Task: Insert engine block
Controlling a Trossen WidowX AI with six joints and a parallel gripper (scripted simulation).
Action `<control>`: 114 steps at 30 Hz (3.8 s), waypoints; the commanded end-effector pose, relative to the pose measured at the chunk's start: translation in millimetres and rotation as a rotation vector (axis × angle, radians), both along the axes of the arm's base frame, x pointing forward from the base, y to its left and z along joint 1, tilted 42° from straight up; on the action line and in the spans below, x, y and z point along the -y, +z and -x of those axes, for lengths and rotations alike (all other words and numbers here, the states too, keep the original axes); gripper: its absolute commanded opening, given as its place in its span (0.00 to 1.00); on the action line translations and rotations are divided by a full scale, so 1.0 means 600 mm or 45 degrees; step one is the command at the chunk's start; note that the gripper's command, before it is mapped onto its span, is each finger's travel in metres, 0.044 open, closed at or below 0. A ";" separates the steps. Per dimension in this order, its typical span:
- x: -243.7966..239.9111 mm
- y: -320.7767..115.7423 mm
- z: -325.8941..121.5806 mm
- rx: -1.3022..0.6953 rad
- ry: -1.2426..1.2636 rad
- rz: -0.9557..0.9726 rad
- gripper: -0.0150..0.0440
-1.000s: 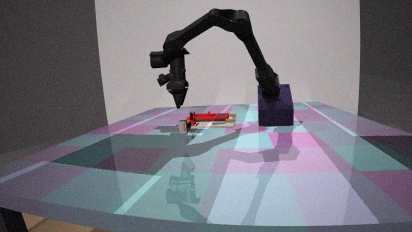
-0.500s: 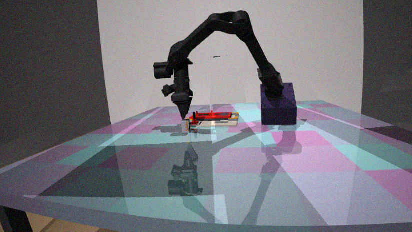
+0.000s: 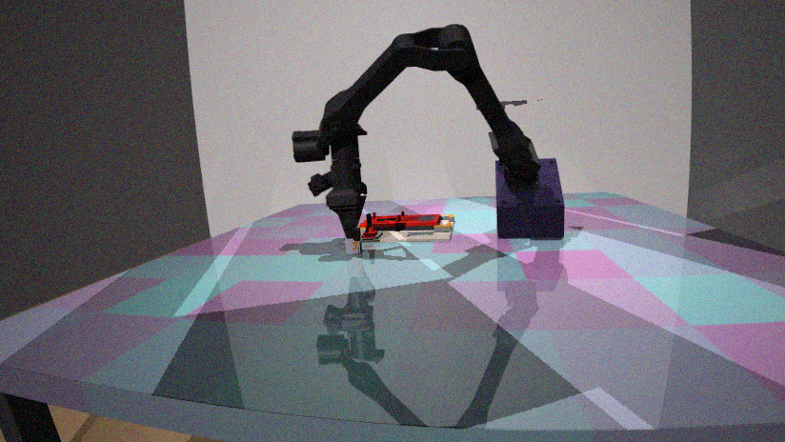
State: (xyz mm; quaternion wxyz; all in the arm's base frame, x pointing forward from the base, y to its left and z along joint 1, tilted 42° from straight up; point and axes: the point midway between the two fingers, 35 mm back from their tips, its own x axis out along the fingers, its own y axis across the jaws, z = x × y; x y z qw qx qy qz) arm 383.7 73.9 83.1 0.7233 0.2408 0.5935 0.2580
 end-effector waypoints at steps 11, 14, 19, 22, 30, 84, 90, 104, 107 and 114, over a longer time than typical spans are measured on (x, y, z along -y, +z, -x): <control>-0.025 -0.029 -0.005 -0.002 -0.004 0.002 1.00; -0.030 -0.034 -0.005 -0.002 -0.004 0.002 1.00; -0.031 -0.036 -0.006 -0.002 -0.004 0.002 0.87; -0.031 -0.036 -0.006 -0.002 -0.004 0.002 0.73; -0.031 -0.036 -0.006 -0.002 -0.004 0.002 0.48; 0.103 0.121 0.014 -0.004 -0.004 0.010 0.25; 0.086 0.100 0.010 -0.004 -0.004 0.009 0.25; 0.087 0.095 0.022 0.226 -0.211 -0.006 0.25; 0.086 0.091 0.025 0.317 -0.292 -0.011 0.25; 0.082 0.081 0.033 0.527 -0.475 -0.026 0.25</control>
